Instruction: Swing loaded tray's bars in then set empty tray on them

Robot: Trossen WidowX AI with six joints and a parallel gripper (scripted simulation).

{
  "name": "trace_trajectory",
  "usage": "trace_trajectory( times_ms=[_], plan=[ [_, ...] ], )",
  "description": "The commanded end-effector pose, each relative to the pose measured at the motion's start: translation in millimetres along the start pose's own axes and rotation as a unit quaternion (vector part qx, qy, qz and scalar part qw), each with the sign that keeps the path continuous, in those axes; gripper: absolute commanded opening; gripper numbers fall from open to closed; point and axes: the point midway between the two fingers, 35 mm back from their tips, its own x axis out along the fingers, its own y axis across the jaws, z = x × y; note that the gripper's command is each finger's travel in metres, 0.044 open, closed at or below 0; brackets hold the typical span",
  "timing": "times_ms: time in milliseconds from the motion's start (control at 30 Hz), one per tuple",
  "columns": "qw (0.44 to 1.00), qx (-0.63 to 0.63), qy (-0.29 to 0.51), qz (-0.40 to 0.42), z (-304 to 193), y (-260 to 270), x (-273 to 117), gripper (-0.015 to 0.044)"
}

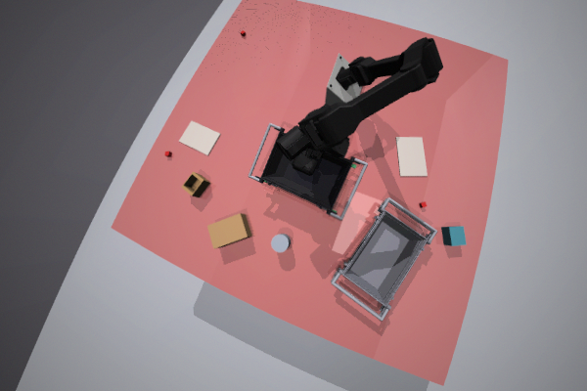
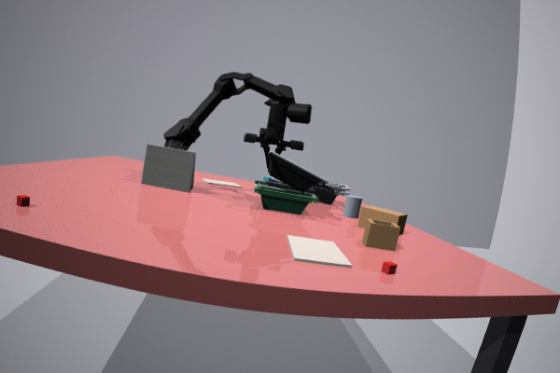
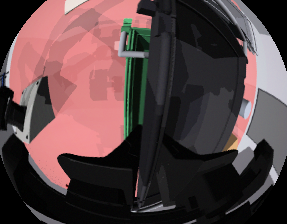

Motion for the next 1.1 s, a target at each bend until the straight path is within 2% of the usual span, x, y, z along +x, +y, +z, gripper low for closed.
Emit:
trace_trajectory(
  times_ms=[0, 1067],
  plan=[
    [1.000, -0.001, 0.001, 0.011, 1.5, 4.0, 4.8, 0.0000],
    [1.000, 0.000, 0.000, 0.009, 1.2, 5.8, 9.0, 0.0000]
  ],
)
